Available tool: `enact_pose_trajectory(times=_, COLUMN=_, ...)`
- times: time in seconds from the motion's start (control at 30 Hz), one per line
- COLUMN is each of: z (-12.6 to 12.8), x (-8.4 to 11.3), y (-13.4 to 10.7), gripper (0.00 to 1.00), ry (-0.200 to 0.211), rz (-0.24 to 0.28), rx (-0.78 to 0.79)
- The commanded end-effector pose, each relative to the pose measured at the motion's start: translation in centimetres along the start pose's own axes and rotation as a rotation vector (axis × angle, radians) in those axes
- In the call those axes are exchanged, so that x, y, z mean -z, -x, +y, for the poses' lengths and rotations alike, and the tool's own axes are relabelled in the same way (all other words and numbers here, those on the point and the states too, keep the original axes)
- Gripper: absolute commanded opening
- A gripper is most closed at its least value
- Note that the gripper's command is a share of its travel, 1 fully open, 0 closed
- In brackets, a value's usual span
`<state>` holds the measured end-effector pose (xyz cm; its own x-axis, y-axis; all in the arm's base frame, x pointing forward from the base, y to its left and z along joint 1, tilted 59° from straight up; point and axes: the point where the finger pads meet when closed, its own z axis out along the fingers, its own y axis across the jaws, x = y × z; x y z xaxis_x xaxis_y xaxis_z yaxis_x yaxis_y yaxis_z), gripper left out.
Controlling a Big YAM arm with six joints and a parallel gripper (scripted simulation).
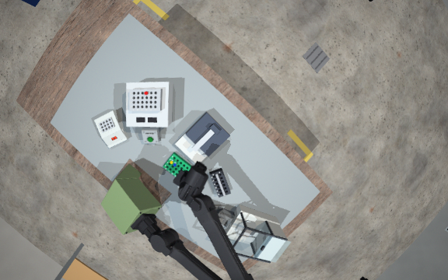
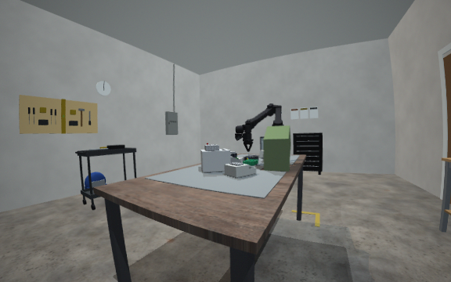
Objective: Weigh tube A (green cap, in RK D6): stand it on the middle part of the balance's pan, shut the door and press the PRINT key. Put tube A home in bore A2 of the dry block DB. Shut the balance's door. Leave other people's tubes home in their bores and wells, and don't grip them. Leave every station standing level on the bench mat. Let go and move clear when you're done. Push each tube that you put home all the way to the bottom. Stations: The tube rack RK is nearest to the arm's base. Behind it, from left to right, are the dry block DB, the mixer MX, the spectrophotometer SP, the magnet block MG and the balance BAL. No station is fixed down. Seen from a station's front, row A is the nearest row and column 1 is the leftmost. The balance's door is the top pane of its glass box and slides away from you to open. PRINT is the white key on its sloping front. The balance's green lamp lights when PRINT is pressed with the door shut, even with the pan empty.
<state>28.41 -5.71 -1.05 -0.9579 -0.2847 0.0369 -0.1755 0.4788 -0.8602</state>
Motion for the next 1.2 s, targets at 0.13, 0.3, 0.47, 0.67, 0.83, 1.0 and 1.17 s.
enact_pose_trajectory(times=0.13, z=0.0, x=0.3, y=0.5, gripper=0.09, ry=0.001, rz=-0.005, rx=-0.008)
enact_pose_trajectory(times=0.3, z=0.0, x=0.3, y=0.5, gripper=0.09, ry=0.001, rz=-0.005, rx=-0.008)
enact_pose_trajectory(times=0.47, z=-0.2, x=1.5, y=1.3, gripper=0.09, ry=0.004, rz=-0.030, rx=-0.022)
enact_pose_trajectory(times=0.67, z=0.1, x=2.2, y=1.2, gripper=0.09, ry=0.004, rz=-0.025, rx=-0.013)
enact_pose_trajectory(times=0.83, z=-0.1, x=3.0, y=1.4, gripper=0.09, ry=0.006, rz=-0.030, rx=-0.023)
enact_pose_trajectory(times=1.0, z=0.0, x=3.9, y=1.4, gripper=0.09, ry=0.006, rz=-0.028, rx=-0.020)
enact_pose_trajectory(times=1.17, z=0.1, x=4.7, y=1.4, gripper=0.09, ry=0.006, rz=-0.026, rx=-0.017)
